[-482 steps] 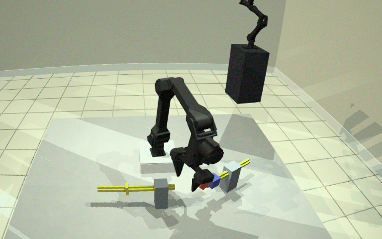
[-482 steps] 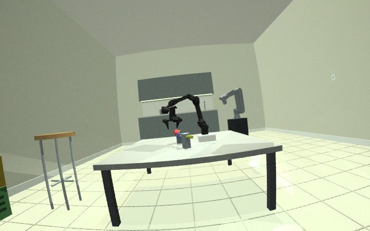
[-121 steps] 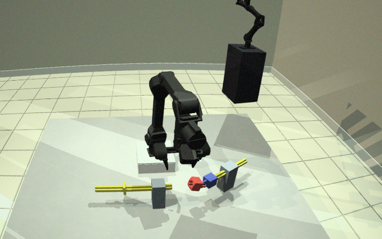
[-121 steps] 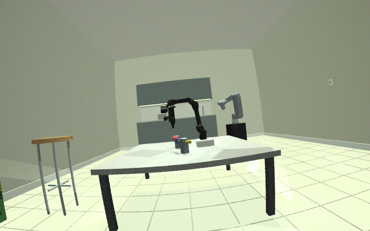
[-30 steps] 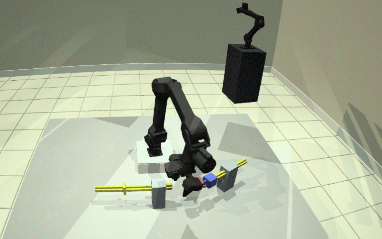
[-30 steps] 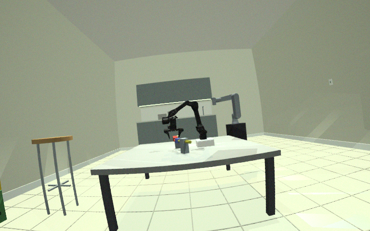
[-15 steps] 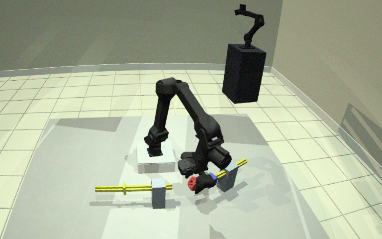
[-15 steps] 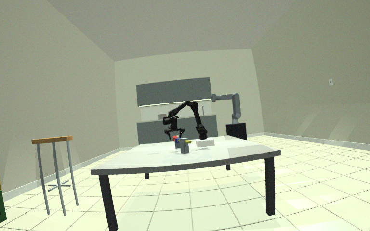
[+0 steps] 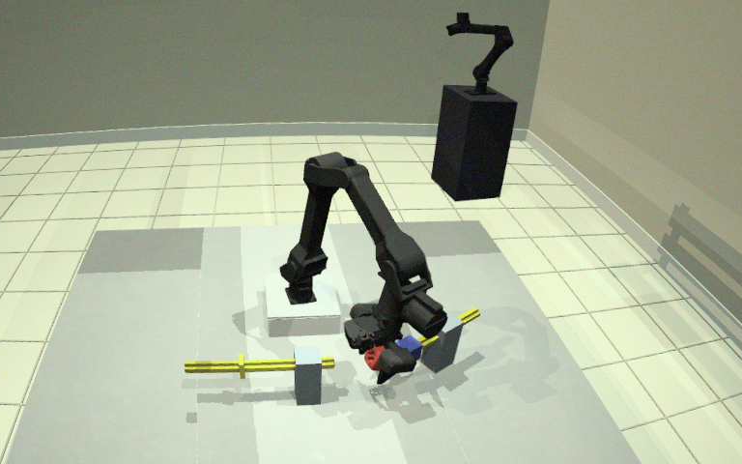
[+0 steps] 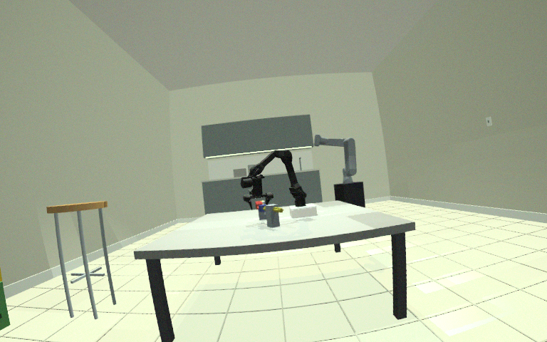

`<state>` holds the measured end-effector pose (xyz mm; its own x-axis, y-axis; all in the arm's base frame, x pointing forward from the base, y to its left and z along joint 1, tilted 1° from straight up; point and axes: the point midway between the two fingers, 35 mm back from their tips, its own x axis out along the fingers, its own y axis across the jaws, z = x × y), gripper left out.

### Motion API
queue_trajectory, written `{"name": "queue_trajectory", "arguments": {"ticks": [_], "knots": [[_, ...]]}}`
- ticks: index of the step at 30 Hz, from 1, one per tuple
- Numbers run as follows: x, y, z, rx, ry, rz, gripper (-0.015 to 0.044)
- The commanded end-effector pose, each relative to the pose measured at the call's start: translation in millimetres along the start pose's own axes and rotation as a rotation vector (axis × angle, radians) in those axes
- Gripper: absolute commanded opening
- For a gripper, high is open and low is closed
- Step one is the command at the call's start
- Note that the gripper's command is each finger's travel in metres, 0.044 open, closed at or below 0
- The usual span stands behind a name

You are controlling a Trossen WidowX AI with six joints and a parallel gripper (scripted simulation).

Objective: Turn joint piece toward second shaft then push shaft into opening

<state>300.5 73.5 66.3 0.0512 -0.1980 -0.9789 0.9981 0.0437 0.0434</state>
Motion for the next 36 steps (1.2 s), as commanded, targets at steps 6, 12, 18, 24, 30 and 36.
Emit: {"name": "queue_trajectory", "arguments": {"ticks": [6, 12, 18, 24, 30, 36], "knots": [[7.7, -0.8, -0.2, -0.004, 0.001, -0.007, 0.0335], [7.7, -0.8, -0.2, -0.004, 0.001, -0.007, 0.0182], [7.7, -0.8, -0.2, -0.004, 0.001, -0.007, 0.0182], [7.7, -0.8, -0.2, -0.004, 0.001, -0.007, 0.0182], [7.7, -0.8, -0.2, -0.004, 0.001, -0.007, 0.0182], [7.7, -0.8, -0.2, -0.004, 0.001, -0.007, 0.0182]]}}
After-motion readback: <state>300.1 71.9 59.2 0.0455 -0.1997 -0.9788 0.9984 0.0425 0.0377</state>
